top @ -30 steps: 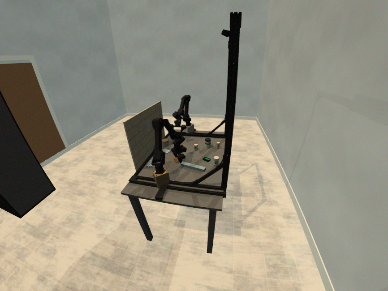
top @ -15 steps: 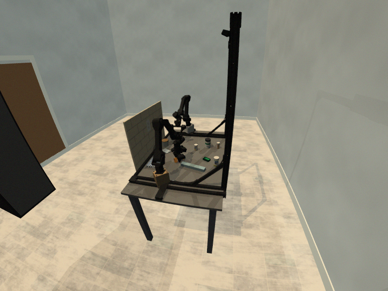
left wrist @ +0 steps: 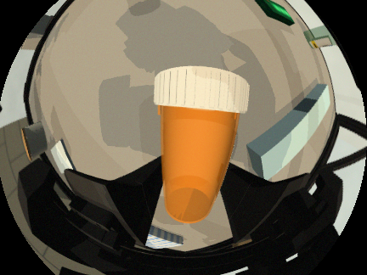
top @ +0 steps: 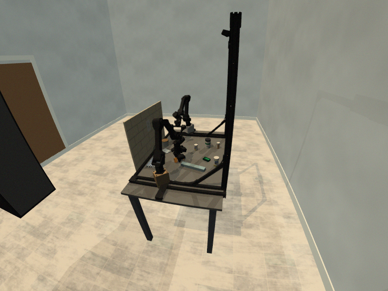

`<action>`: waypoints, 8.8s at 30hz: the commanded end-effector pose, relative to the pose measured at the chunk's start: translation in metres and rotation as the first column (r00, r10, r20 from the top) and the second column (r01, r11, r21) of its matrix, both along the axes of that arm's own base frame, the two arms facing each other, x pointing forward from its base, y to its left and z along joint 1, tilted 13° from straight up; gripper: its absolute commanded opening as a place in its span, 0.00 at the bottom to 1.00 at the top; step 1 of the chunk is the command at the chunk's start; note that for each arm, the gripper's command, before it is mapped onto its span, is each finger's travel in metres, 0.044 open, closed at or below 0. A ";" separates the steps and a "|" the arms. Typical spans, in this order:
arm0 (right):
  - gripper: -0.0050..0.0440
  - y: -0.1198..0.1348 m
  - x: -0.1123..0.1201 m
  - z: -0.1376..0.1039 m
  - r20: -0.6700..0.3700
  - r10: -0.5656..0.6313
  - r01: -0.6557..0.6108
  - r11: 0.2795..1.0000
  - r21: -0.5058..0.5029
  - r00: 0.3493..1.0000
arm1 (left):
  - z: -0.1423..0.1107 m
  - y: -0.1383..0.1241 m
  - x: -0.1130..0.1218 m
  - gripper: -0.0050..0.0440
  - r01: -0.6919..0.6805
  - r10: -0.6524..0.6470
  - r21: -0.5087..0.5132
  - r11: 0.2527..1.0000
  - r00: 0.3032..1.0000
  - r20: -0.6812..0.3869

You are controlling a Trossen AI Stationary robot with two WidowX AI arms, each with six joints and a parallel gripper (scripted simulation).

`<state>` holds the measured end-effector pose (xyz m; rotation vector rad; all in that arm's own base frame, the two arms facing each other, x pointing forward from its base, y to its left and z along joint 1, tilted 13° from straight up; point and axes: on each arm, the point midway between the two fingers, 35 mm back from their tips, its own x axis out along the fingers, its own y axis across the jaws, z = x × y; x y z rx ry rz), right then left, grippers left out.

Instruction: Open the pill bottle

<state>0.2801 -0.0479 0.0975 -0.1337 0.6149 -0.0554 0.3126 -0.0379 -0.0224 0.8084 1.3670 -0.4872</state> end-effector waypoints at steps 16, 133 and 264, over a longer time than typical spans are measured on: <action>1.00 0.000 0.000 0.000 0.000 0.000 0.000 1.000 0.000 1.000 | 0.016 -0.004 0.000 0.17 0.005 -0.005 -0.002 1.000 1.000 -0.001; 1.00 0.054 0.149 0.043 0.357 0.068 -0.032 0.994 -0.104 0.932 | 0.107 -0.064 -0.027 0.10 -0.692 0.706 -0.165 0.703 0.706 0.052; 0.10 0.173 0.292 0.019 0.704 0.075 -0.062 0.997 -0.044 0.707 | 0.107 -0.064 -0.027 0.10 -0.692 0.706 -0.165 0.703 0.706 0.052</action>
